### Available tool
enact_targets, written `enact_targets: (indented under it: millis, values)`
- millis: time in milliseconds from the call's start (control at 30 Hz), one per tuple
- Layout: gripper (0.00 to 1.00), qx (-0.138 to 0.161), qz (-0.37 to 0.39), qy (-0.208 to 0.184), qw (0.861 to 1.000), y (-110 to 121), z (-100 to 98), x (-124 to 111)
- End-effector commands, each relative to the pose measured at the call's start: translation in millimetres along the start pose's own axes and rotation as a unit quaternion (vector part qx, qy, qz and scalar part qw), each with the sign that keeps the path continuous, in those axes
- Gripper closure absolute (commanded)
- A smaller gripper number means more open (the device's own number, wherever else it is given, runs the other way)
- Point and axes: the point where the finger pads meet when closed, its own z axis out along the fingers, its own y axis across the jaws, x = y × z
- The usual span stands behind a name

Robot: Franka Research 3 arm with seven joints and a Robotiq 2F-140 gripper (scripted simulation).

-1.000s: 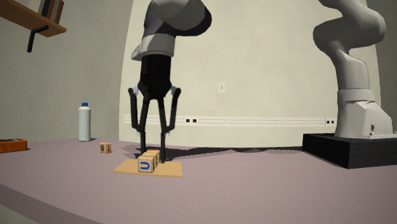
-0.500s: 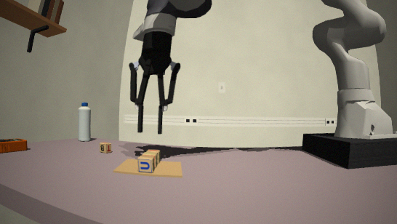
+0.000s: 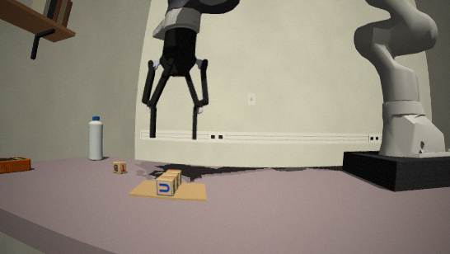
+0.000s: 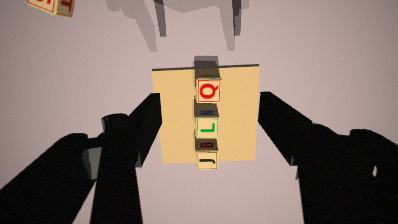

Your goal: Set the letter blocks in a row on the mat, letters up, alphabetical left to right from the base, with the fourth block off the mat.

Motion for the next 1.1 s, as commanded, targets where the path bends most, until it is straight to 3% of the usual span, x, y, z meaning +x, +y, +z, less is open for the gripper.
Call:
enact_targets:
  millis: [0, 767, 1067]
  values:
    - [0.00, -0.002, 0.005, 0.000, 1.000, 1, -1.1, -1]
    - [0.00, -0.002, 0.005, 0.000, 1.000, 1, -6.6, -1]
    - [0.00, -0.002, 0.005, 0.000, 1.000, 1, -38.8, -1]
